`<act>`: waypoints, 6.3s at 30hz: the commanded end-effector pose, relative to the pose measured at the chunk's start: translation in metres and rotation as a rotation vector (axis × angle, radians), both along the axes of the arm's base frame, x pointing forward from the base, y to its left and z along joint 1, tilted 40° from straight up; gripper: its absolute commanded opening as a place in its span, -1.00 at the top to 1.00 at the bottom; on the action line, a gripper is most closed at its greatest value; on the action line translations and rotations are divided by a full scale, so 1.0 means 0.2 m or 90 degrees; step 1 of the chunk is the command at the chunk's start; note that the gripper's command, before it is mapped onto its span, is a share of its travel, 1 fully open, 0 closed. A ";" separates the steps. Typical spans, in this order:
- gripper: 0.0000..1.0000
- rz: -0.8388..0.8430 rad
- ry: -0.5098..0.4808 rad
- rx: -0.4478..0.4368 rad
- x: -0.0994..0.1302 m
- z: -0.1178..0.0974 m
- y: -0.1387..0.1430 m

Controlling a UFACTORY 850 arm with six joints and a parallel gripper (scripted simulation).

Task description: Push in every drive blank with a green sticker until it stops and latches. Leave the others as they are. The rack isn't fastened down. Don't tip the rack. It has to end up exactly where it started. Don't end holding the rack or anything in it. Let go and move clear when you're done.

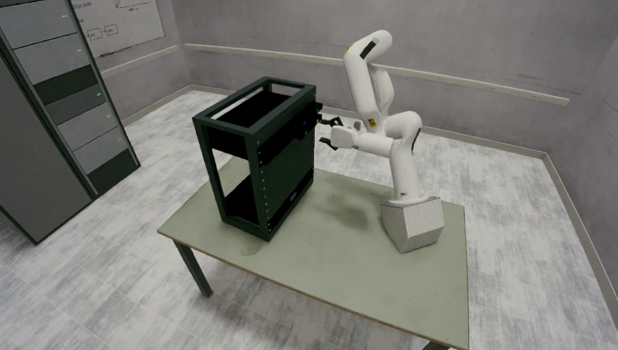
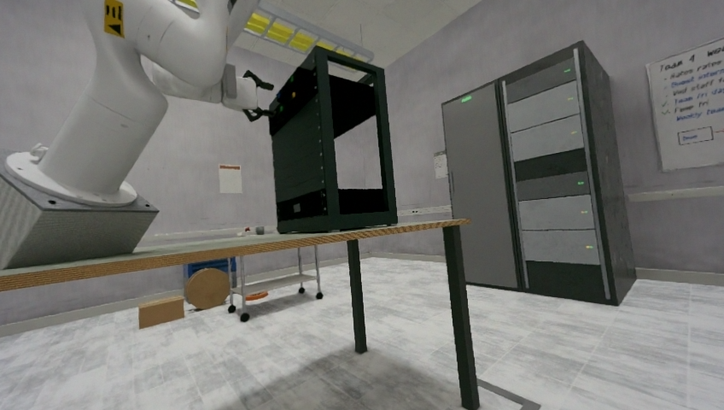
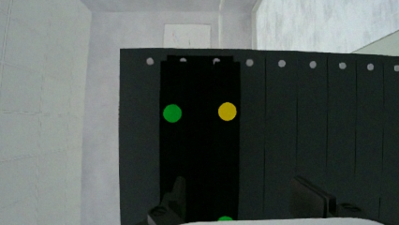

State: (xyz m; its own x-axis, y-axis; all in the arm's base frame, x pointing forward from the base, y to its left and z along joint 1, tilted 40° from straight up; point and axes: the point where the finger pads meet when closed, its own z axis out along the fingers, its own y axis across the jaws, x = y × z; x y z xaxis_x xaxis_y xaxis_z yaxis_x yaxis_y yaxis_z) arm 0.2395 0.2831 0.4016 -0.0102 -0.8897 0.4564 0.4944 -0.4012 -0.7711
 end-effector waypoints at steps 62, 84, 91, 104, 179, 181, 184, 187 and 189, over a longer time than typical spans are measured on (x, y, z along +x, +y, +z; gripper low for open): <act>1.00 0.000 0.000 0.001 -0.12 -0.15 0.18; 1.00 0.000 0.000 0.001 0.12 -0.03 0.24; 1.00 0.000 0.000 0.001 0.12 -0.03 0.24; 1.00 0.000 0.000 0.001 0.16 -0.01 0.25; 1.00 0.000 0.000 0.001 0.27 0.05 0.28; 1.00 0.000 0.000 0.001 0.27 0.05 0.28; 1.00 0.000 0.000 0.001 0.27 0.05 0.28; 1.00 0.000 0.000 0.001 0.27 0.05 0.28; 1.00 0.000 0.000 0.001 0.28 0.05 0.28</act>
